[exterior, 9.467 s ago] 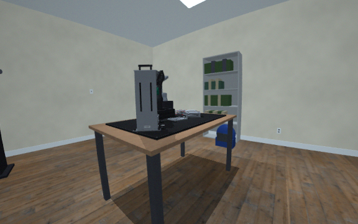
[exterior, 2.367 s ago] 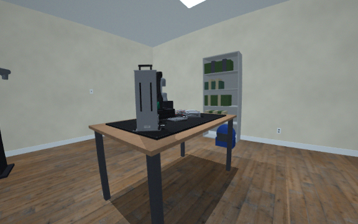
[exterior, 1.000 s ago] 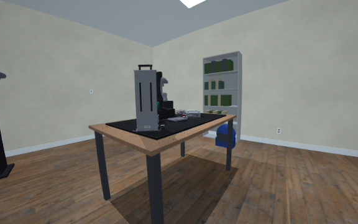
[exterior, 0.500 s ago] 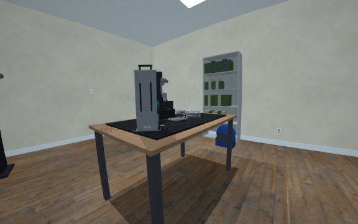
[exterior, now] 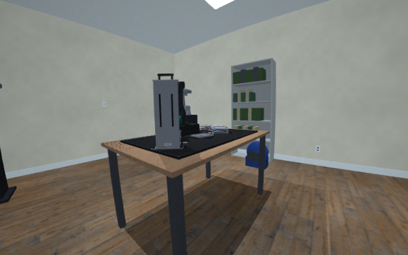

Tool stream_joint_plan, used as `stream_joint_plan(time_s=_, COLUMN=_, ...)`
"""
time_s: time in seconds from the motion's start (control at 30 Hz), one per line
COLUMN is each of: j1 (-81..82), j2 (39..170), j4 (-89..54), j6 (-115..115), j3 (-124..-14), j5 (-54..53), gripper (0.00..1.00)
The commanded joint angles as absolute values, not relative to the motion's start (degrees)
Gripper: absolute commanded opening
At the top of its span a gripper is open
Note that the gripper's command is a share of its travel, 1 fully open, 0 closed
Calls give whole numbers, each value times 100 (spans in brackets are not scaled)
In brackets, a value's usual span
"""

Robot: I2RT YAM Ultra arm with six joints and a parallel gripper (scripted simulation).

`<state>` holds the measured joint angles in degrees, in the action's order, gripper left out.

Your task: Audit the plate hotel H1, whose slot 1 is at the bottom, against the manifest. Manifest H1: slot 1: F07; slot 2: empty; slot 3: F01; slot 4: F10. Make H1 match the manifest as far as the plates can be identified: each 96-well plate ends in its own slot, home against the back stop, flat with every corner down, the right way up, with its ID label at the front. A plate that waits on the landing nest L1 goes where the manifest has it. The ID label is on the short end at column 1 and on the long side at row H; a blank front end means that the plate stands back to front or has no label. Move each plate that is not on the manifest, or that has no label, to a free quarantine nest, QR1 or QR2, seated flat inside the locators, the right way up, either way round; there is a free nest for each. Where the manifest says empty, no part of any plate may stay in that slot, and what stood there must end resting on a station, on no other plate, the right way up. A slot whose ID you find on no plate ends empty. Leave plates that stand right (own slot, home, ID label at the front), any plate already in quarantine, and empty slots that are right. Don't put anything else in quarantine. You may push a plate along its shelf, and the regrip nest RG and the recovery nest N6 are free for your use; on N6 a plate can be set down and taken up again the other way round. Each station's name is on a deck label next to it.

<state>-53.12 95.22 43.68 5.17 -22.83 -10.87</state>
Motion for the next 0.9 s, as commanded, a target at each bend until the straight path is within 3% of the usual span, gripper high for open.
stream_joint_plan(time_s=0.0, j1=-5312, j2=9499, j4=4447, j6=507, j3=-2311, j5=-1086, gripper=100)
stream_joint_plan(time_s=0.87, j1=-5497, j2=8810, j4=4408, j6=596, j3=-1639, j5=-1249, gripper=100)
